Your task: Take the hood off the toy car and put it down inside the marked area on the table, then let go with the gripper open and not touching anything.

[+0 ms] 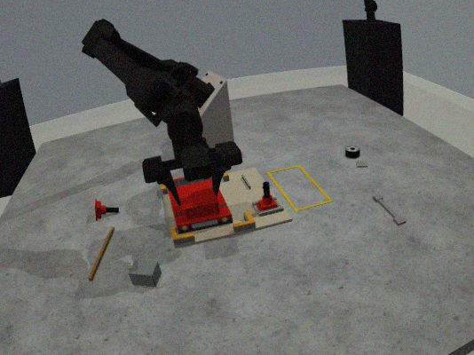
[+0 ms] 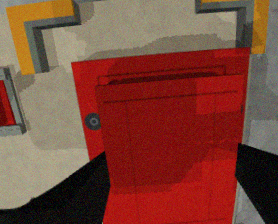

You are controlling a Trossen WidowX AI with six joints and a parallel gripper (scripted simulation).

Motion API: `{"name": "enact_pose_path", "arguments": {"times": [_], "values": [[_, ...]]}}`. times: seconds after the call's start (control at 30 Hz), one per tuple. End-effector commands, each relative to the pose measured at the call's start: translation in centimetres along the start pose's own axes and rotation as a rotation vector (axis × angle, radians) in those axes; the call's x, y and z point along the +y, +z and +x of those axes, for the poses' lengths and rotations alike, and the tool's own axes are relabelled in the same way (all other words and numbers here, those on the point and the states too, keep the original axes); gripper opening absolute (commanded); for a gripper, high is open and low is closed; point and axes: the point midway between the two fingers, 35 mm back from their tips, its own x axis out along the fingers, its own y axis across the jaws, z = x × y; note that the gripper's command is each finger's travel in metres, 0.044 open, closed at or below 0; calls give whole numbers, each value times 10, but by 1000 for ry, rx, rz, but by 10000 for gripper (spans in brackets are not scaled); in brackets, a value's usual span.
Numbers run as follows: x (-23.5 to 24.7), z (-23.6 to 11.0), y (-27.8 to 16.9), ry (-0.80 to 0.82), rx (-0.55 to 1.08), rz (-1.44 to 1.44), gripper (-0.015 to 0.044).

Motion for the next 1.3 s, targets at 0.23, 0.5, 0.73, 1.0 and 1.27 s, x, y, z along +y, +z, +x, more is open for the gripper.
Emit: {"name": "enact_pose_path", "arguments": {"times": [0.23, 0.5, 0.73, 1.0, 1.27], "values": [[0, -6, 0, -2, 1, 1, 0], [0, -11, 0, -1, 1, 1, 0], [0, -16, 0, 0, 0, 1, 0], [0, -21, 0, 0, 0, 1, 0], [0, -26, 0, 1, 0, 0, 0]]}}
